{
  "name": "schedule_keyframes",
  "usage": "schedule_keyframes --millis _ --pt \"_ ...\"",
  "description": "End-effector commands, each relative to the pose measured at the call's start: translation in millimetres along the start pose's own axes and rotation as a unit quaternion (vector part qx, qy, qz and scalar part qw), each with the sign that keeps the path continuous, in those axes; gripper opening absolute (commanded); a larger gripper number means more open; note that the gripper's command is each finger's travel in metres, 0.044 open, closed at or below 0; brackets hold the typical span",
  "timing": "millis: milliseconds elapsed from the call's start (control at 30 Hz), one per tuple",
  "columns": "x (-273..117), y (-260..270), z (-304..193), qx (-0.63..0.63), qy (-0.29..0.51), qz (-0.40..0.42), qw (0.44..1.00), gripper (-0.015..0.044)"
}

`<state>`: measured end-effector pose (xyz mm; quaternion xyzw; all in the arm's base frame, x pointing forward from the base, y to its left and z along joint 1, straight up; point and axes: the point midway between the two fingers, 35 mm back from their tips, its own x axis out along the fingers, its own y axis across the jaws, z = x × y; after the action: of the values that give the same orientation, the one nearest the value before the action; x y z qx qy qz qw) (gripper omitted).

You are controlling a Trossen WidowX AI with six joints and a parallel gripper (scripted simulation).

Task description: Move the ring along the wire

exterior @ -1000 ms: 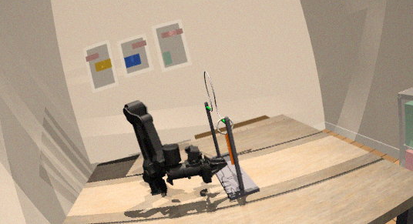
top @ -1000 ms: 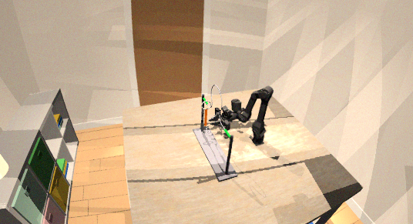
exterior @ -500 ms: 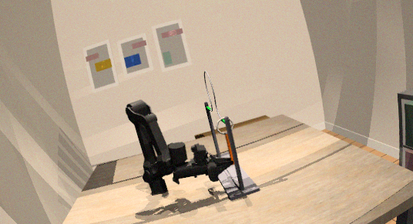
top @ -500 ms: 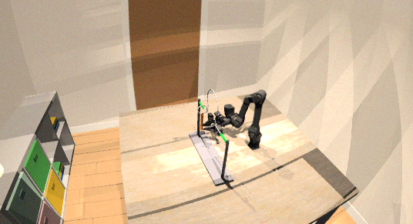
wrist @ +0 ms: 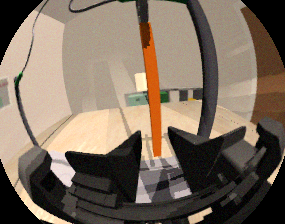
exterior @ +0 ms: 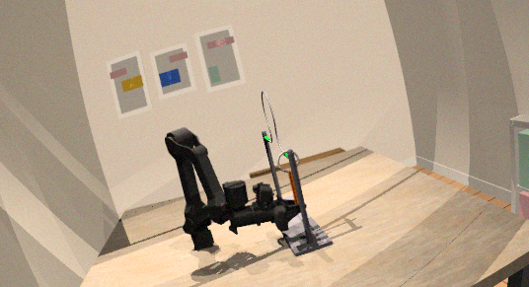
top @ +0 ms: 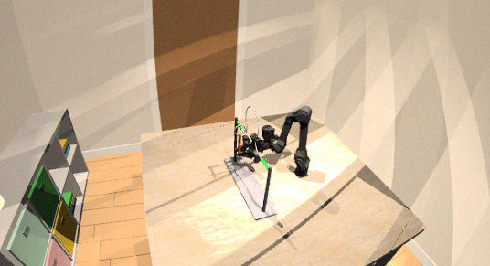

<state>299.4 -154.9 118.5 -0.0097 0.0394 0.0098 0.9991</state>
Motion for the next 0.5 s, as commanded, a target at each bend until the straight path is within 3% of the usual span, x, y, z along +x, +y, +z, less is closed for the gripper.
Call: schedule_keyframes --millis 0,467 --pt "6.7 -1.1 -0.1 0.003 -0.001 -0.002 1.0 0.016" --pt "17.1 1.1 -0.3 0.004 -0.002 -0.002 1.0 0.016"
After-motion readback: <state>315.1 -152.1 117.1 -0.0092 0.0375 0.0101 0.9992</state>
